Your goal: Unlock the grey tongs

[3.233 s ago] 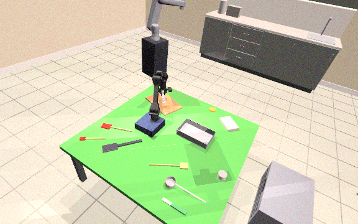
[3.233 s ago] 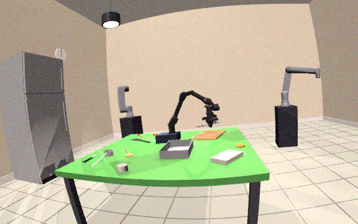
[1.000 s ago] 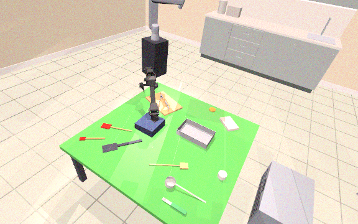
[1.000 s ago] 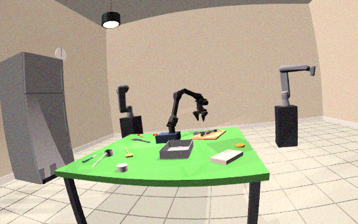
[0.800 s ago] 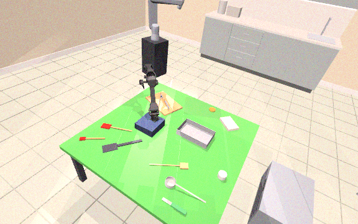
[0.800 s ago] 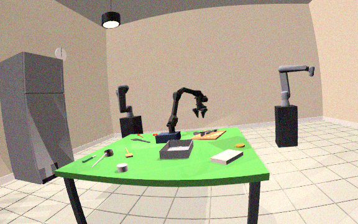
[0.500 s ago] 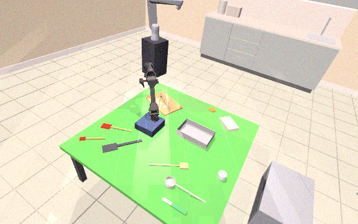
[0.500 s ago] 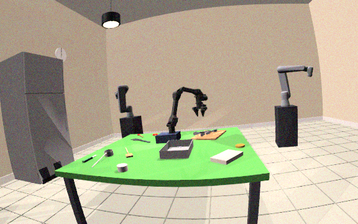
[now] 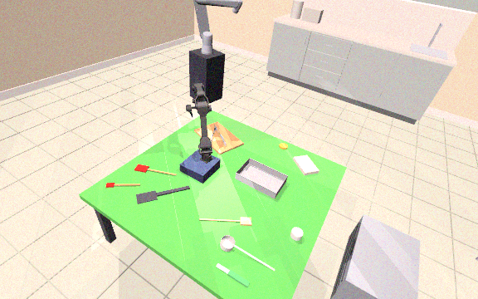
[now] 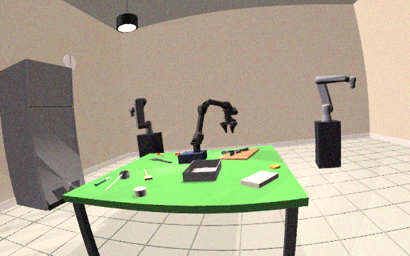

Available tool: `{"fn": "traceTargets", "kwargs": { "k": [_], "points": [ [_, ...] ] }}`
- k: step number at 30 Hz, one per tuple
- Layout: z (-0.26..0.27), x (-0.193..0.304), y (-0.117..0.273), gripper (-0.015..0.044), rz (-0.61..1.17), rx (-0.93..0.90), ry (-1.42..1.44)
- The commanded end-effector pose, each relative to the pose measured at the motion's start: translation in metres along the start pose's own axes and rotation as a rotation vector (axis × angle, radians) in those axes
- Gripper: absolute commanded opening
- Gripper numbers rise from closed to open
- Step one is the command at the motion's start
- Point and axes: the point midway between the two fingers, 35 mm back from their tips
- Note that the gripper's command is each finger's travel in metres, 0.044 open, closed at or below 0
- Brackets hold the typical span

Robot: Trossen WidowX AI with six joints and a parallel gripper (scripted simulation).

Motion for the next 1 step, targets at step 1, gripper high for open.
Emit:
{"fn": "traceTargets", "kwargs": {
  "k": [1],
  "points": [
    [0.0, 0.0003, -0.0002, 0.044, 0.002, 0.0, 0.005]
  ]
}}
Point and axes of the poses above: the point midway between the two fingers, 35 mm back from their tips, its own y axis back along the fingers, its own z axis across the jaws, x = y × z, and after that the axes turned 4 degrees about y, right-handed
